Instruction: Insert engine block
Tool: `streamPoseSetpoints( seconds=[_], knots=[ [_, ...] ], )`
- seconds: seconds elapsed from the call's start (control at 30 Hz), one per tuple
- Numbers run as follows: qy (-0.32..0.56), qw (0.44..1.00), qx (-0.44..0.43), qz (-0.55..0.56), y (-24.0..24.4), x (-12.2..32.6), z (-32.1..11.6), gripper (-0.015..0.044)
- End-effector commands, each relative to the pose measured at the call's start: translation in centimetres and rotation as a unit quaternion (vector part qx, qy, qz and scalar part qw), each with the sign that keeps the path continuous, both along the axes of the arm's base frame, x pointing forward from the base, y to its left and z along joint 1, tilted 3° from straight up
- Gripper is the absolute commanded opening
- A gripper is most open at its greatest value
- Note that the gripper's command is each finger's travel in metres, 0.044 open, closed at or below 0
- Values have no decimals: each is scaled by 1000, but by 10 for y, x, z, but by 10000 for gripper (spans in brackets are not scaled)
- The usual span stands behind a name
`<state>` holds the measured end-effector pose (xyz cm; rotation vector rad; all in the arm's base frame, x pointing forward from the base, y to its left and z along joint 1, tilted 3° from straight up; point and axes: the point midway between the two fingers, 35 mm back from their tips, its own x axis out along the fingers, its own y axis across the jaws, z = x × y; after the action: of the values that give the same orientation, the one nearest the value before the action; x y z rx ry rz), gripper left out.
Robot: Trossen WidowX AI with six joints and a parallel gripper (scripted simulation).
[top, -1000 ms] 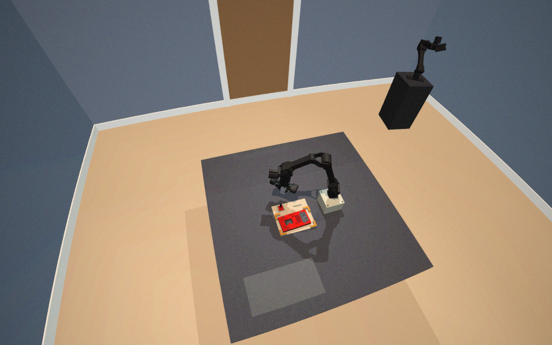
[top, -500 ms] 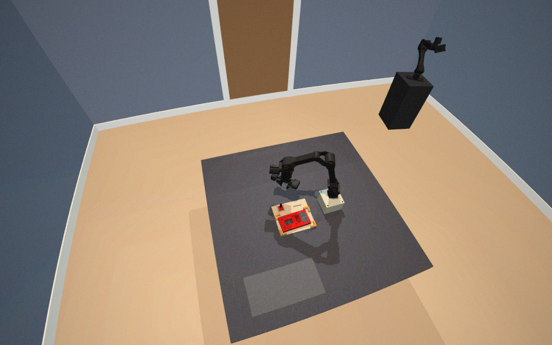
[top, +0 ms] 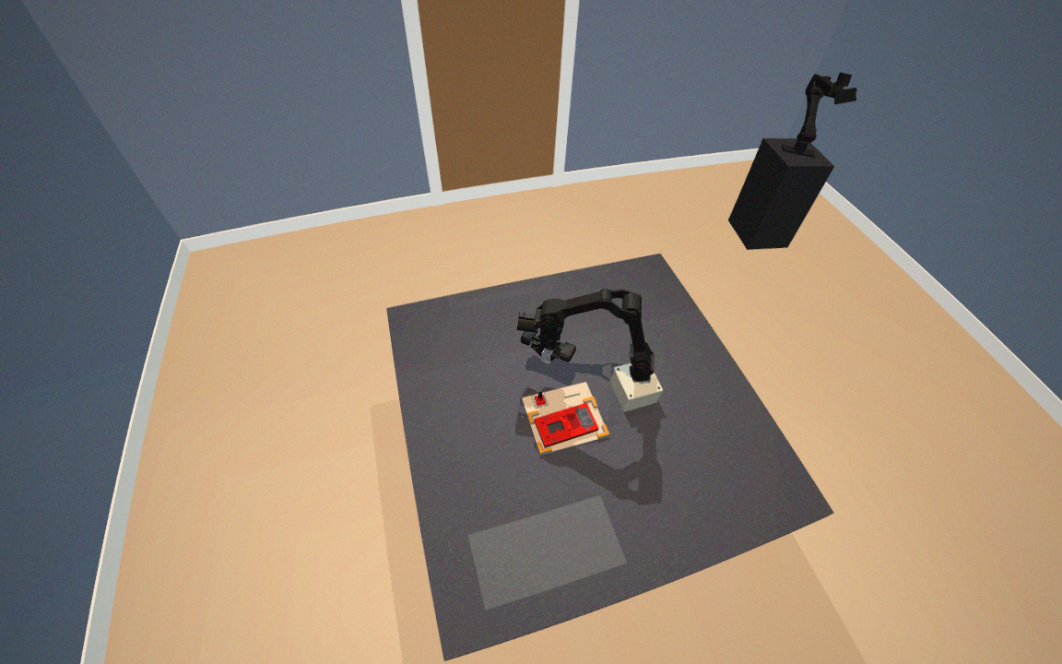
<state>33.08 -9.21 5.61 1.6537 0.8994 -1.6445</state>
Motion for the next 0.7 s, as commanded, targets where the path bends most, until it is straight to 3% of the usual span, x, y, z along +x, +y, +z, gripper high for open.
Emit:
streamPoseSetpoints(
  seconds=[0.0, 0.27, 0.67],
  knots=[
    [0, 1000, -11, 4, 1, 2, 2, 0],
    [35, 998, -57, 4, 5, 3, 2, 0],
    [151, 965, -214, 5, 16, 9, -3, 0]
  ],
)
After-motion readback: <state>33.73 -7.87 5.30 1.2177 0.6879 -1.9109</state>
